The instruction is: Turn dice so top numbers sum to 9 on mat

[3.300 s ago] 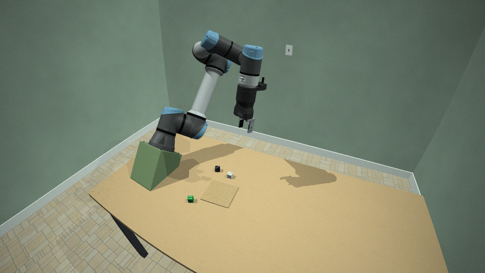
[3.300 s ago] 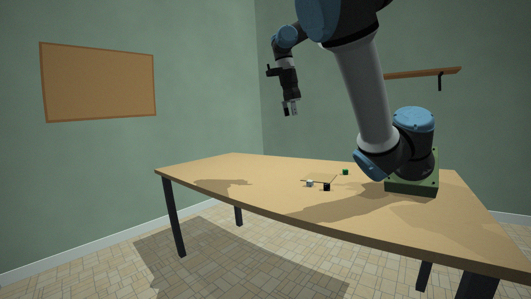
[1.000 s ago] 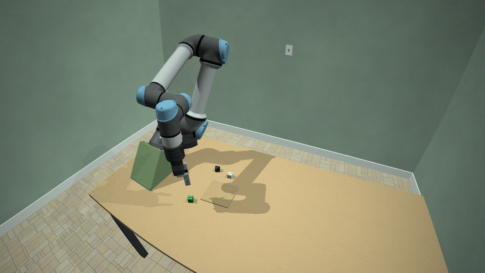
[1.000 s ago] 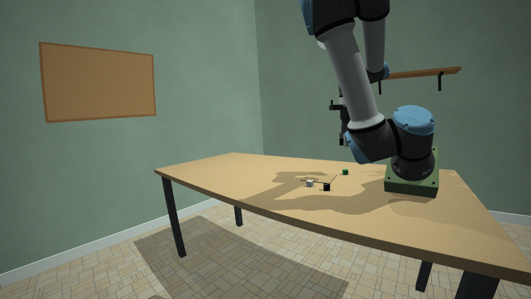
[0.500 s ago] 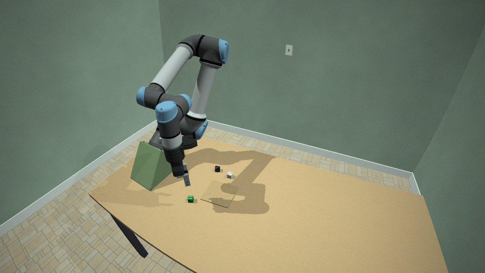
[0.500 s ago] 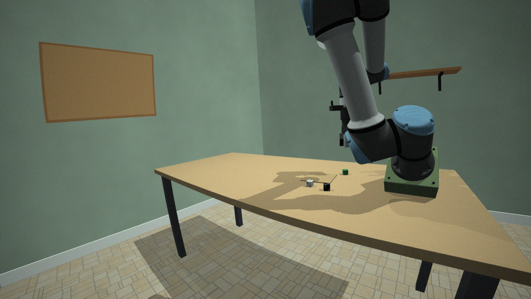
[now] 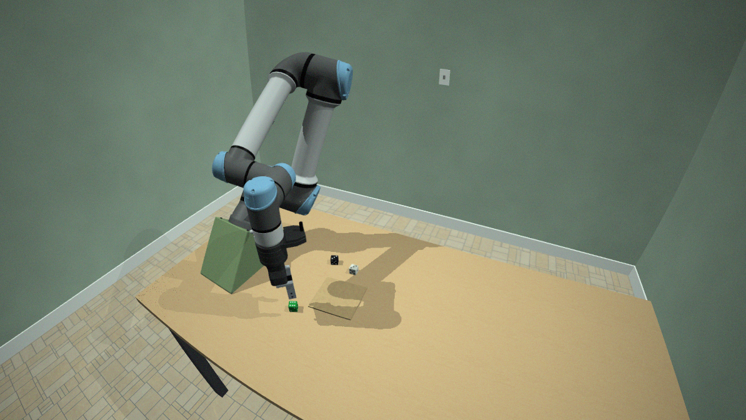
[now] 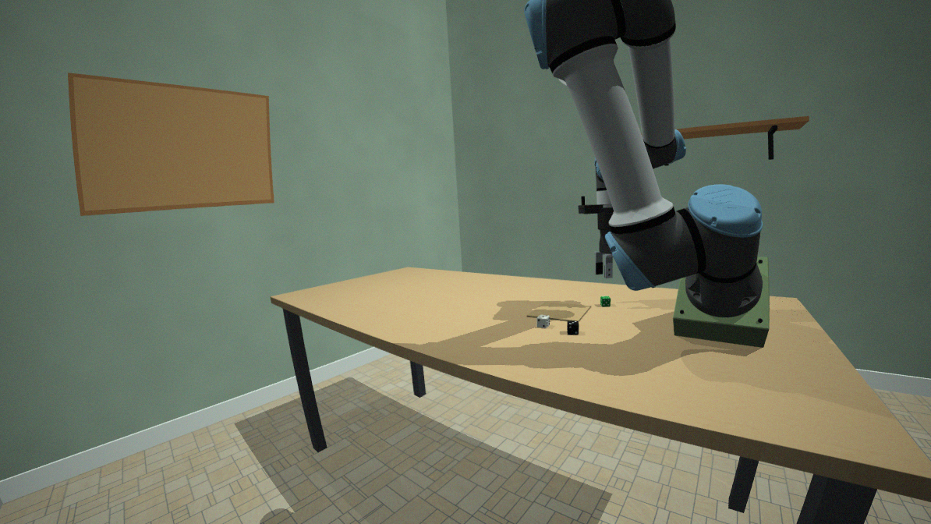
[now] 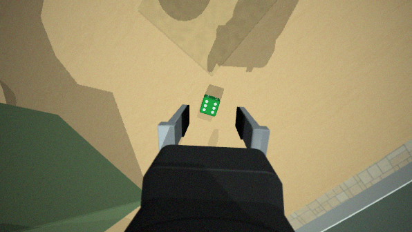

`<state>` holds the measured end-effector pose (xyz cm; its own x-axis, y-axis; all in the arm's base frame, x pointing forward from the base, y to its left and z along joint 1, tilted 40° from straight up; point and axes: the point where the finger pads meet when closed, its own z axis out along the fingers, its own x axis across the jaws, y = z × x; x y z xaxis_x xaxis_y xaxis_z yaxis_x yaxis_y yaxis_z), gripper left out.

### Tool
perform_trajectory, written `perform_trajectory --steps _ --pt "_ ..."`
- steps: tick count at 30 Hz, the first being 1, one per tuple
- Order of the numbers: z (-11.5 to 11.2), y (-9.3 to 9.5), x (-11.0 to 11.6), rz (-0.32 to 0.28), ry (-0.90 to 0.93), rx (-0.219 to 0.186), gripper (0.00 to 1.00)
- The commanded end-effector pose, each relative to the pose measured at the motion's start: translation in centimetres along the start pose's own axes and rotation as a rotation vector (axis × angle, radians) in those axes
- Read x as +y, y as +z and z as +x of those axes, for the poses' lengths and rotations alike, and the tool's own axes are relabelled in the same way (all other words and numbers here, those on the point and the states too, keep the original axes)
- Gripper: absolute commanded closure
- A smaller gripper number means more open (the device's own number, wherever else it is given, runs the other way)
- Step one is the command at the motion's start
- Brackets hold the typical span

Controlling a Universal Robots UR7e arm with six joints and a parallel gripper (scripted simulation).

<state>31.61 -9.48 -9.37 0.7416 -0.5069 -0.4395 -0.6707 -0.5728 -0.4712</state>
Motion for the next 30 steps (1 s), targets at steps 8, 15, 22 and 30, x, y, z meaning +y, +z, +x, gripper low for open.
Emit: perform_trajectory --steps 8,15,22,30 --pt "0.4 4.7 0.1 -0.001 0.0 0.004 0.0" --pt "0.4 4.9 0.1 -0.001 0.0 0.004 0.0" --pt "0.4 4.9 0.1 -0.001 0.0 0.004 0.0" --pt "0.4 4.9 0.1 -0.001 0.0 0.004 0.0"
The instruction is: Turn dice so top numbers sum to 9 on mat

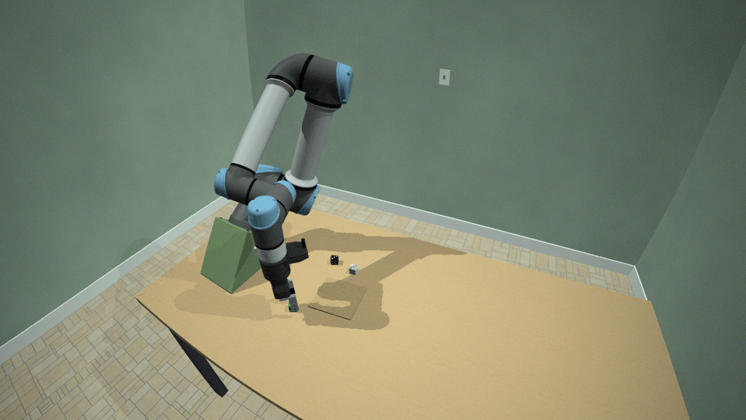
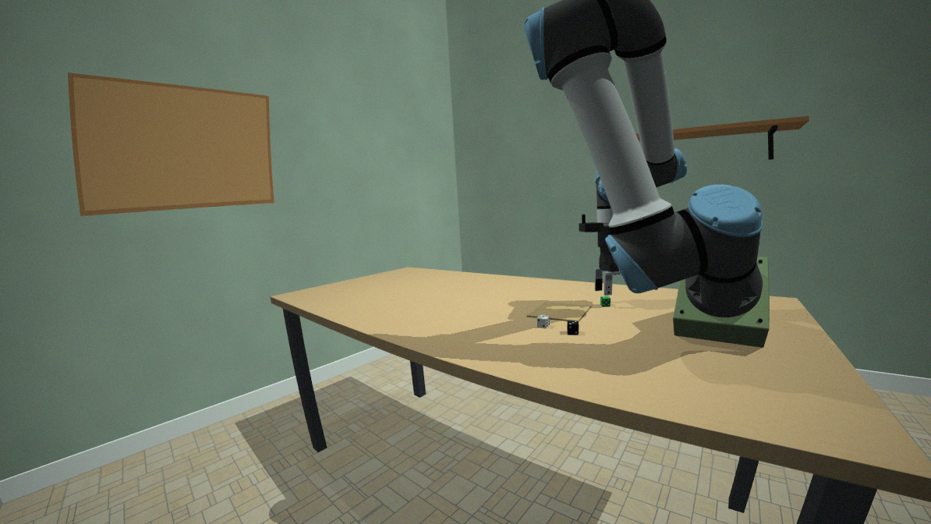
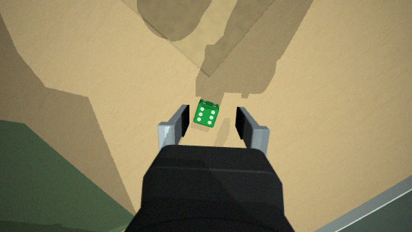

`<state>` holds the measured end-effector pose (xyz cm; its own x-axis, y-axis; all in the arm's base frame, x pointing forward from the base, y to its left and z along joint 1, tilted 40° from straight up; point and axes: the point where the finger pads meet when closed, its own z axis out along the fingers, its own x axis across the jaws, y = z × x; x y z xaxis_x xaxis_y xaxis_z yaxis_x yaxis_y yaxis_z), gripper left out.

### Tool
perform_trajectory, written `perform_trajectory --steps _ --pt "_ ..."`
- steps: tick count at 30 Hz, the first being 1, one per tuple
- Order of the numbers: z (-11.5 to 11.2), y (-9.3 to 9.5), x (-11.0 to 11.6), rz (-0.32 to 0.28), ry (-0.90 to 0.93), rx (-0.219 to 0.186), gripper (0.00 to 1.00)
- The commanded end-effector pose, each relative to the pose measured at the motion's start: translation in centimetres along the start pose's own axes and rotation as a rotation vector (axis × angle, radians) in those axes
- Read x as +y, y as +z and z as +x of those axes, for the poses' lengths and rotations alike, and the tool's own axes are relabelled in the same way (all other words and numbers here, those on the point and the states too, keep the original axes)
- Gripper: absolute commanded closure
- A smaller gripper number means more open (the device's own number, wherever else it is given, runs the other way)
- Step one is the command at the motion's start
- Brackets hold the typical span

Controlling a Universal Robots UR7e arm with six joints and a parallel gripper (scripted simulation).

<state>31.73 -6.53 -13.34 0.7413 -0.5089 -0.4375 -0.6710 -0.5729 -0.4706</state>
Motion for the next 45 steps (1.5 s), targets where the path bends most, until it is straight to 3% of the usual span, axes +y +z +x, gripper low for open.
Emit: perform_trajectory --steps 1,30,45 --pt "0.0 0.0 0.0 0.0 0.0 0.001 0.0" --pt "-0.1 0.0 -0.2 0.0 0.0 0.001 0.0" --pt "-1.7 0.0 -3.7 0.0 0.0 0.001 0.0"
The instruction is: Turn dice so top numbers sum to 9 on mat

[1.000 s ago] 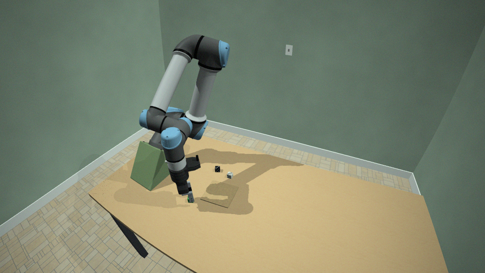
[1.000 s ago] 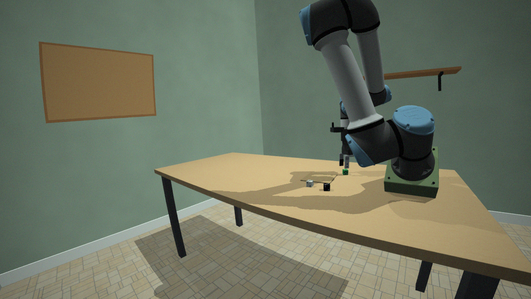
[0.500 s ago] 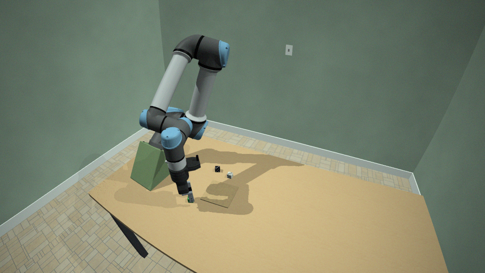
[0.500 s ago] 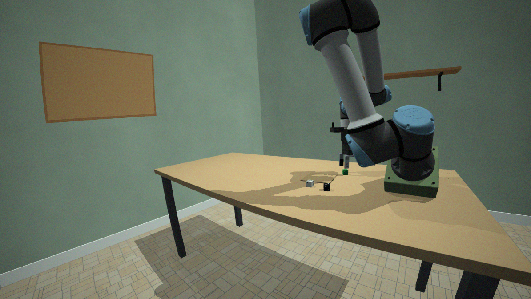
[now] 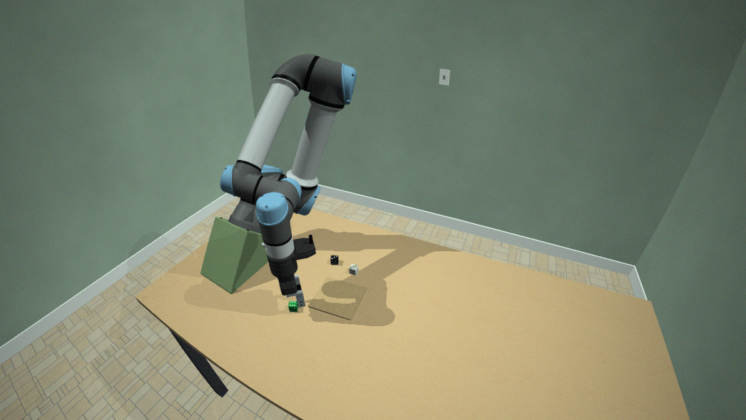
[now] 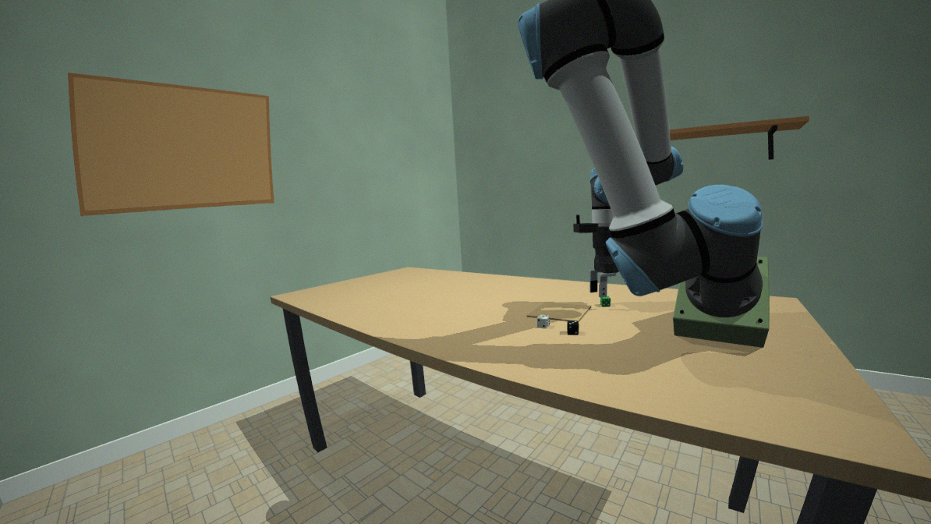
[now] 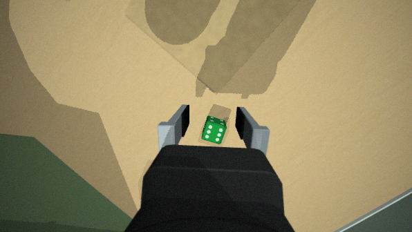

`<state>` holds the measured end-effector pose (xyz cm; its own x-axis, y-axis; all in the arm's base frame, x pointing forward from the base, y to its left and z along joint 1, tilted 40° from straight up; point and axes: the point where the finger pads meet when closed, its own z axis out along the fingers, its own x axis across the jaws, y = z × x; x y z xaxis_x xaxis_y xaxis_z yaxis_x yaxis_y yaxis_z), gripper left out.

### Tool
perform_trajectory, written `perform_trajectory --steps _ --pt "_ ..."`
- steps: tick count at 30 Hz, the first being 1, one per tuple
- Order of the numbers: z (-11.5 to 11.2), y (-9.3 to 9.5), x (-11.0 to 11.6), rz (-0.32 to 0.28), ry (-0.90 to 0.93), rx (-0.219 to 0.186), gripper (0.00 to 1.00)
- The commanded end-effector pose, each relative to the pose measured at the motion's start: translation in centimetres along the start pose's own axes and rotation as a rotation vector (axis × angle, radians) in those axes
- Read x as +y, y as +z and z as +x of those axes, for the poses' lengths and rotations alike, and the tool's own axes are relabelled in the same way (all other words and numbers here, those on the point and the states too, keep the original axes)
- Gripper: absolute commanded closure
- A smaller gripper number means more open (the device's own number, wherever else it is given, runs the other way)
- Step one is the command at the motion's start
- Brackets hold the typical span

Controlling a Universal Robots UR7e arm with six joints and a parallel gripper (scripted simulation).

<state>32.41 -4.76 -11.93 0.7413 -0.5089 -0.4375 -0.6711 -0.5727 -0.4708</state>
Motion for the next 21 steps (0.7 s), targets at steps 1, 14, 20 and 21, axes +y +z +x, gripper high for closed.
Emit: perform_trajectory --steps 1,14,20,21 --pt "-0.9 -0.1 -2.0 0.0 0.0 0.001 0.0" --pt "-3.8 -0.1 -8.3 0.0 0.0 0.001 0.0" --pt "-5.7 -0.1 -12.1 0.0 0.0 0.001 0.0" --pt "-5.9 -0.1 -12.7 0.0 0.0 0.001 0.0"
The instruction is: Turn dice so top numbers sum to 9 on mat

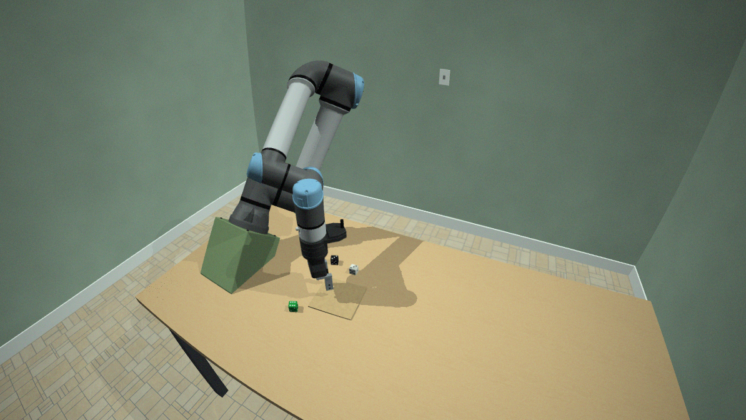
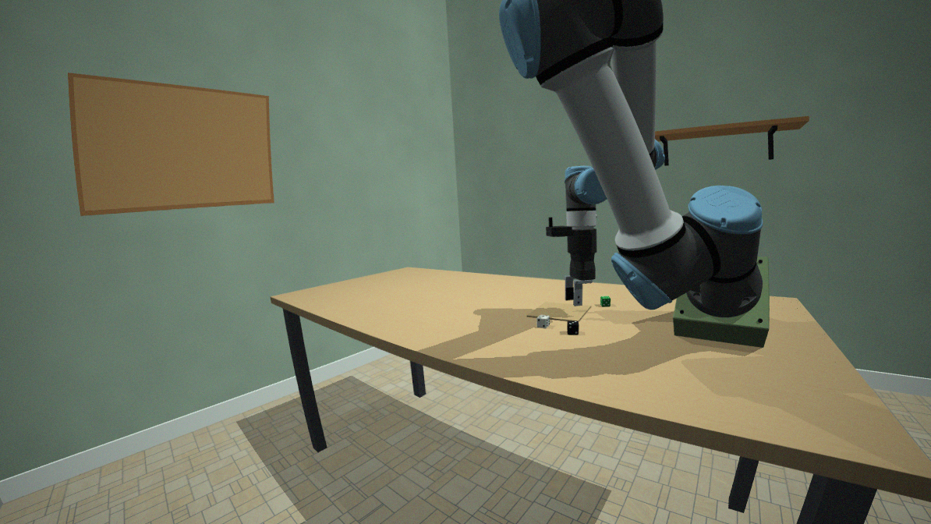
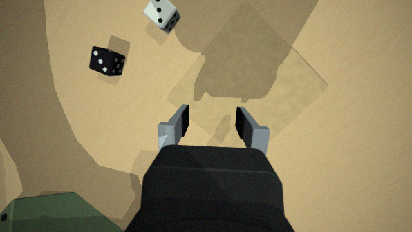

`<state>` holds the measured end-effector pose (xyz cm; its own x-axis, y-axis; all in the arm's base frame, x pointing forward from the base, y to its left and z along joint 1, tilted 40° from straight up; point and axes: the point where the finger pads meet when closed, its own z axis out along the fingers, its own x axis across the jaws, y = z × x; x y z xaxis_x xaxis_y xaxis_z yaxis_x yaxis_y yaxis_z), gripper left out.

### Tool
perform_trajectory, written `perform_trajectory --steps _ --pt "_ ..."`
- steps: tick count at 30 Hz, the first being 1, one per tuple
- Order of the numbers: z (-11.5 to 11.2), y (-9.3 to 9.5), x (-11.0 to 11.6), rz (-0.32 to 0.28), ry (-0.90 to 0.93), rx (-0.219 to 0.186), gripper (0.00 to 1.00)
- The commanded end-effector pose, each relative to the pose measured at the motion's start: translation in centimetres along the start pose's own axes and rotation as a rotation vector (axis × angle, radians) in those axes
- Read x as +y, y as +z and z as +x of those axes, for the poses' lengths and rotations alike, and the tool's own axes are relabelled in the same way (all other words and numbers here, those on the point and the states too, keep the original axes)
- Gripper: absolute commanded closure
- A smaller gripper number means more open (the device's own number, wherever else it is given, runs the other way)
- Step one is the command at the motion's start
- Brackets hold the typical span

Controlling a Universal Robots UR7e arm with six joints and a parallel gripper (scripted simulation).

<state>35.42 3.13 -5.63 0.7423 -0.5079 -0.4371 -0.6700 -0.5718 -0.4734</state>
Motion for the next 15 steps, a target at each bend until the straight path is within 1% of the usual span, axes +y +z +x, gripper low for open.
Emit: perform_trajectory --steps 1,7,9,15 --pt "-1.7 -0.3 -3.8 -0.003 0.001 0.002 0.0" --pt "-3.1 -0.2 -6.9 -0.003 0.001 0.002 0.0" --pt "-3.1 -0.2 -6.9 -0.003 0.001 0.002 0.0" --pt "-4.2 -0.2 -9.1 -0.003 0.001 0.002 0.0"
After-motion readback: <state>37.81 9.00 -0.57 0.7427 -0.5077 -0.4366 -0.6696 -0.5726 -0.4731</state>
